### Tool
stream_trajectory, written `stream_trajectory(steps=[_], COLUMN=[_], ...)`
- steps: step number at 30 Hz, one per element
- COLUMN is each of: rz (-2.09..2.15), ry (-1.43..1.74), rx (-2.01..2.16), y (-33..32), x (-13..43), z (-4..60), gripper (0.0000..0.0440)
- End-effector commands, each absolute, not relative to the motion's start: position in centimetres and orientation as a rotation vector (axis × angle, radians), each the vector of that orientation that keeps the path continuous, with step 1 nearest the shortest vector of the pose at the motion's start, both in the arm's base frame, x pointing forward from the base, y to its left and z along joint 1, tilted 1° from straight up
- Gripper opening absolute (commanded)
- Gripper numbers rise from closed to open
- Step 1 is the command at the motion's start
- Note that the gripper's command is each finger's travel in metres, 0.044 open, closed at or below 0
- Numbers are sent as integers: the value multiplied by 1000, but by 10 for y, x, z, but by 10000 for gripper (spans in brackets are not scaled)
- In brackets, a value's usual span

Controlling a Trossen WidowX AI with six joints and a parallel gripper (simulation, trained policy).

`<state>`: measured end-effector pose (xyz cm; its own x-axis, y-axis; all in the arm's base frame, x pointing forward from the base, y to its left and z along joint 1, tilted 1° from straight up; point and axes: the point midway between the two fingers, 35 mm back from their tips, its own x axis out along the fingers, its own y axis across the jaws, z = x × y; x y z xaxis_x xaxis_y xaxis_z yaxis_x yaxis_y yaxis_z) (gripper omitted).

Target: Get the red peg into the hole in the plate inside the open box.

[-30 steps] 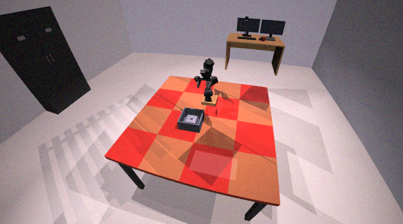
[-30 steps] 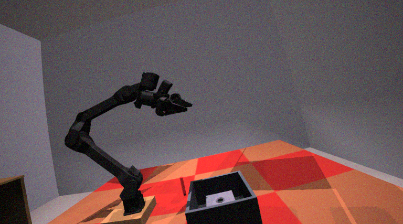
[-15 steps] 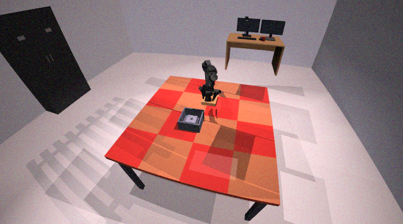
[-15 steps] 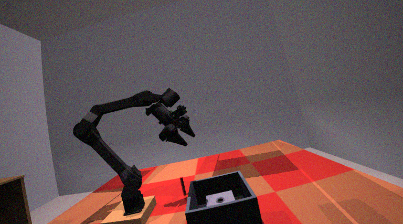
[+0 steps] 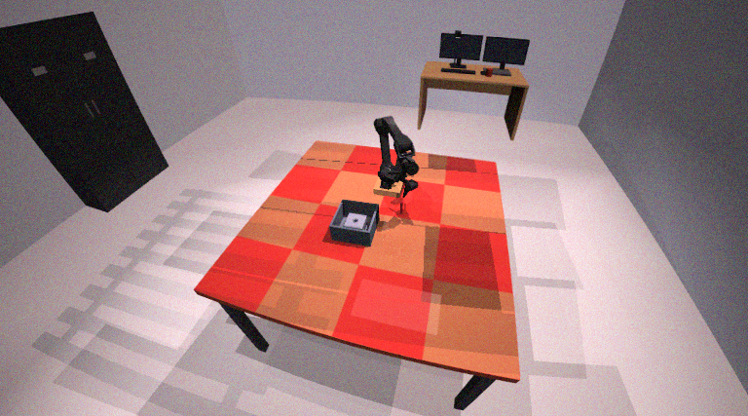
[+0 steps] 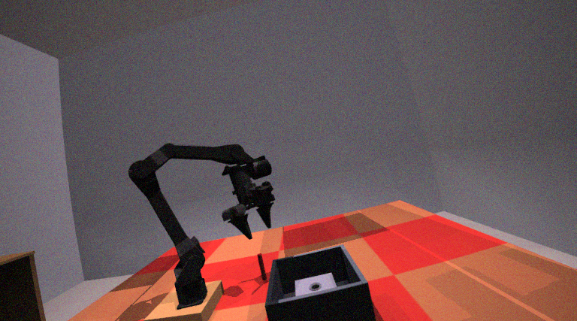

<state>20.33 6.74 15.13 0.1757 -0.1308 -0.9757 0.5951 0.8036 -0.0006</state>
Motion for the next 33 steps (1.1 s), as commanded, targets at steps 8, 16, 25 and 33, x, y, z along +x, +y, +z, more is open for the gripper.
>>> stream_trajectory(steps=[8, 16, 25, 33], rz=[-656, -689, -695, -722], ry=[1408, 1407, 1385, 1411], rx=[412, 397, 383, 367], y=[87, 94, 94, 91], x=[189, 189, 190, 185], z=[107, 71, 35, 15], gripper=[440, 440, 437, 254])
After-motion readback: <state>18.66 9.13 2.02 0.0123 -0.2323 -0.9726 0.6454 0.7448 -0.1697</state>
